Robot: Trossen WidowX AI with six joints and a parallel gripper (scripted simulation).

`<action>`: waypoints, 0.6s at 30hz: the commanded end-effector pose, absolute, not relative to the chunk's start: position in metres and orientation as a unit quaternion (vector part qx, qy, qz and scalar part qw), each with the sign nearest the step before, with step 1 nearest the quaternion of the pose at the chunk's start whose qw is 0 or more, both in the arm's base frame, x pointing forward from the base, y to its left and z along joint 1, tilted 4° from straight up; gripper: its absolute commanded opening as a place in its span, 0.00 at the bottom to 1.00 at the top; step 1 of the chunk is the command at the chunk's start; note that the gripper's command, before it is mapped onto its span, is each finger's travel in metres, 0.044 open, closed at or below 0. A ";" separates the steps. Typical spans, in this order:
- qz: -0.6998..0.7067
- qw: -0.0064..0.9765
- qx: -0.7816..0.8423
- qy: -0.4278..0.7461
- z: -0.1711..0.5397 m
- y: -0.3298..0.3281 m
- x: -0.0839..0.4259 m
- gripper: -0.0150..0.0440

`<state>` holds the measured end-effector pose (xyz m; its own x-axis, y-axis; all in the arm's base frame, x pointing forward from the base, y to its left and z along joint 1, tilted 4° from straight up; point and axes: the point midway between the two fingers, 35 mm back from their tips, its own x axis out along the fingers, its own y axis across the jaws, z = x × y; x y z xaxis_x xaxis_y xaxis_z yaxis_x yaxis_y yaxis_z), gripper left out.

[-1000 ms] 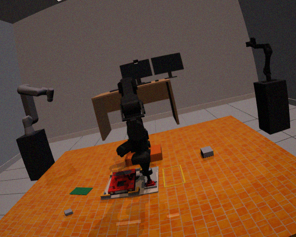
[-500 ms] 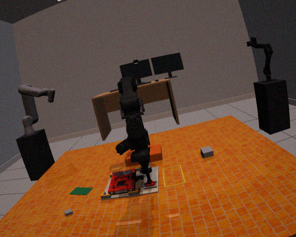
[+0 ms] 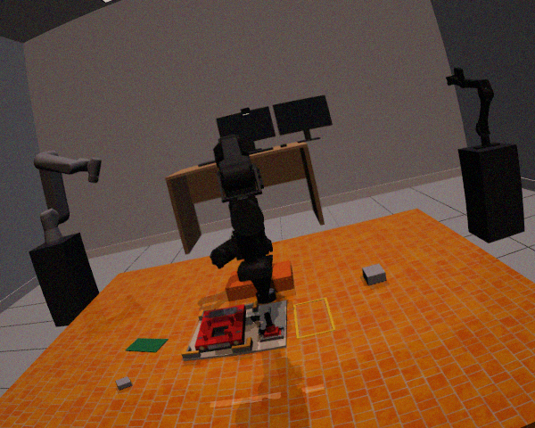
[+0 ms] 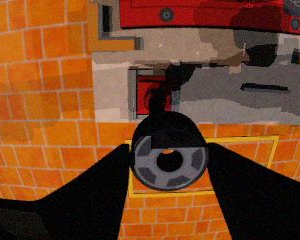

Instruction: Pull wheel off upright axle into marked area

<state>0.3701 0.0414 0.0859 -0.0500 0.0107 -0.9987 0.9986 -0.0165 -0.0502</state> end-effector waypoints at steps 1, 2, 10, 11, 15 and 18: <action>-0.511 0.482 0.495 0.512 0.089 0.058 0.363 0.25; -0.510 0.482 0.495 0.512 0.090 0.062 0.361 0.25; -0.509 0.481 0.496 0.513 0.094 0.090 0.343 0.25; -0.509 0.481 0.496 0.513 0.094 0.093 0.341 0.25; -0.509 0.480 0.496 0.514 0.096 0.106 0.331 0.25; -0.509 0.480 0.496 0.515 0.097 0.116 0.323 0.25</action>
<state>0.3319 0.1049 0.0943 -0.0504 0.0148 -0.9986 0.9987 -0.0089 -0.0505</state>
